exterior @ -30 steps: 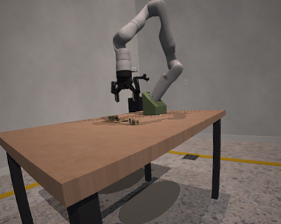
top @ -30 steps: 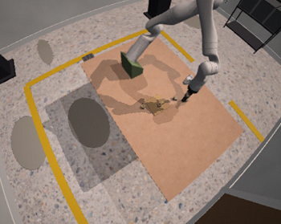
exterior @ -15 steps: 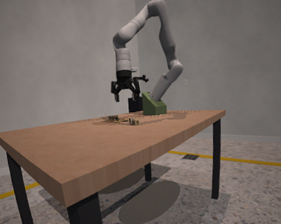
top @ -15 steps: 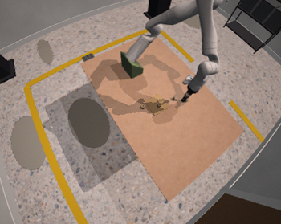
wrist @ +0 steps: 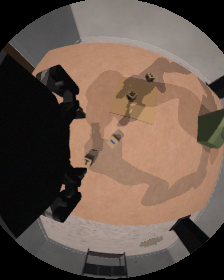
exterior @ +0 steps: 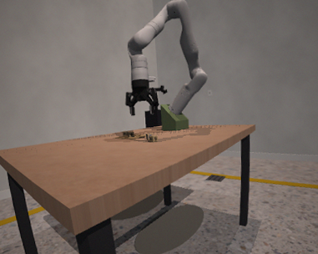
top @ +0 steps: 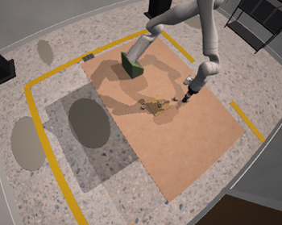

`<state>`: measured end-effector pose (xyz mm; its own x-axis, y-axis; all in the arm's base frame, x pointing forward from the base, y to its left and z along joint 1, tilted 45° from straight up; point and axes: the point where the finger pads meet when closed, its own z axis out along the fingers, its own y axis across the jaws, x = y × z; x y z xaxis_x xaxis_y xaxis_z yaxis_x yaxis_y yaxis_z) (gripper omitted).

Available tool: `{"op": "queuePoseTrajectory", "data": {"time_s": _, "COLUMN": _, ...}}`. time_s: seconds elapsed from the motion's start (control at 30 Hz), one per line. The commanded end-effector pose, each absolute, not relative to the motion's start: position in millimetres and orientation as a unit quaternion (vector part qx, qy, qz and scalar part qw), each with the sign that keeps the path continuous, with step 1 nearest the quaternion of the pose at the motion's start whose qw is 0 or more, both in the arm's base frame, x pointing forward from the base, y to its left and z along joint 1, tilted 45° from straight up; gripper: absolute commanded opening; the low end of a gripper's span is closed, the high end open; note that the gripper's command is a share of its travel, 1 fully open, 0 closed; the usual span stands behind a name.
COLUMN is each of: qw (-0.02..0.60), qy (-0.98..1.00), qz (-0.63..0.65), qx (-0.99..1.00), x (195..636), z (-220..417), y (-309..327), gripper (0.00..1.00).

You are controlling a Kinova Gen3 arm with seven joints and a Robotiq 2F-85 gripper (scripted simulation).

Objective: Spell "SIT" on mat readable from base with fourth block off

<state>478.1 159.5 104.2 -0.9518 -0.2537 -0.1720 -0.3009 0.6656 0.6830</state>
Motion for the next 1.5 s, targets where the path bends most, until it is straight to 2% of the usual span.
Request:
{"op": "queuePoseTrajectory", "data": {"time_s": 0.0, "qw": 0.032, "qy": 0.912, "qz": 0.379, "qx": -0.152, "x": 478.7, "z": 104.6, "y": 158.7, "gripper": 1.0}}
{"op": "queuePoseTrajectory", "data": {"time_s": 0.87, "qw": 0.032, "qy": 0.912, "qz": 0.379, "qx": -0.151, "x": 478.9, "z": 100.9, "y": 154.6, "gripper": 1.0}}
{"op": "queuePoseTrajectory", "data": {"time_s": 1.43, "qw": 0.032, "qy": 0.913, "qz": 0.378, "qx": -0.151, "x": 479.0, "z": 83.0, "y": 134.3, "gripper": 1.0}}
{"op": "queuePoseTrajectory", "data": {"time_s": 1.47, "qw": 0.032, "qy": 0.913, "qz": 0.377, "qx": -0.151, "x": 478.0, "z": 68.9, "y": 118.7, "gripper": 1.0}}
